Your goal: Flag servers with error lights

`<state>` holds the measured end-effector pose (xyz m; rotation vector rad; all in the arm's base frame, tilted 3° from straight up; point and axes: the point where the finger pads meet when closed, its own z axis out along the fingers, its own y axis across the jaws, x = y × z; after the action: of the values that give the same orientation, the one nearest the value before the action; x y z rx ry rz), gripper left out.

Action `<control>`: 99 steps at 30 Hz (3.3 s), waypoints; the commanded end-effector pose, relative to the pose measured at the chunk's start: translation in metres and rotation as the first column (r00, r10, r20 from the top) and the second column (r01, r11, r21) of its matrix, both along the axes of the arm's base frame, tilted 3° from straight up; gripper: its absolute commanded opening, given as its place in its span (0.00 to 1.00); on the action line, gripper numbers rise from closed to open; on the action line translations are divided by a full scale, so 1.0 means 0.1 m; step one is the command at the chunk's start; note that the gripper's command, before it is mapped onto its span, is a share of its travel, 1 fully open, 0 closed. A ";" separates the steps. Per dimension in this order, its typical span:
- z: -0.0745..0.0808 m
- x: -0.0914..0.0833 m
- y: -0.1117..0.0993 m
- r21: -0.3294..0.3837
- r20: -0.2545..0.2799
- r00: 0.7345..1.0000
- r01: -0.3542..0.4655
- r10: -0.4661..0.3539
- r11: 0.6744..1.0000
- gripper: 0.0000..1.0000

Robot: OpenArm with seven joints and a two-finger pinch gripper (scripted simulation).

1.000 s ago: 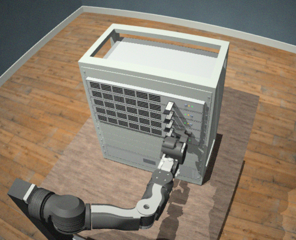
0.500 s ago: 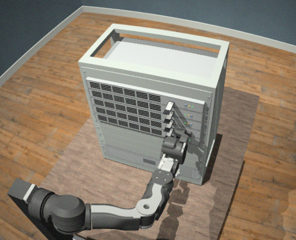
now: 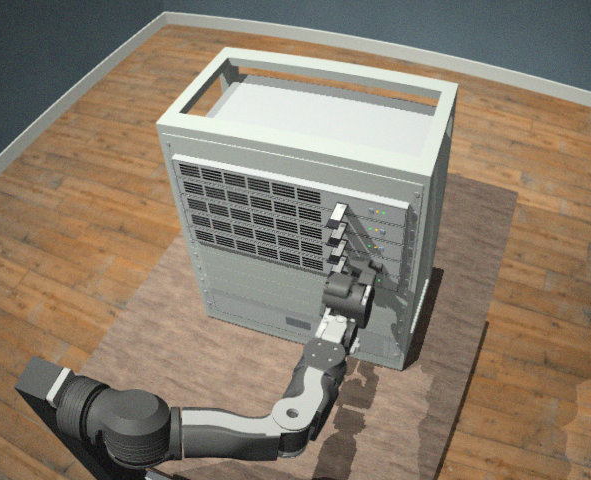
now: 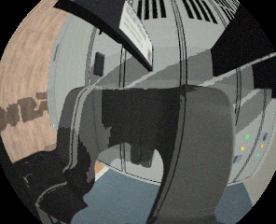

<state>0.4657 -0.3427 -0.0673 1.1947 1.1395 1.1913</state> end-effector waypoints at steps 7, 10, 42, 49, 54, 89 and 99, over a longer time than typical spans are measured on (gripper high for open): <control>0.01 0.02 0.01 0.001 -0.002 1.000 0.004 -0.004 1.000 0.00; 0.01 0.02 0.01 0.001 -0.002 1.000 0.004 -0.004 1.000 0.00; 0.00 -0.94 0.05 0.000 0.011 1.000 0.006 -0.006 1.000 0.00; -0.01 -1.00 0.07 0.001 0.011 1.000 0.002 -0.002 1.000 0.00; 0.03 -1.02 0.03 0.002 0.000 1.000 0.002 -0.002 1.000 0.00; 0.41 -0.22 -0.20 0.002 -0.001 1.000 -0.002 0.002 1.000 0.00; 0.41 -0.12 -0.21 0.002 -0.002 1.000 -0.002 0.002 1.000 0.00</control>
<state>0.4531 -0.3639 -0.0268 1.1968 1.1366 1.1934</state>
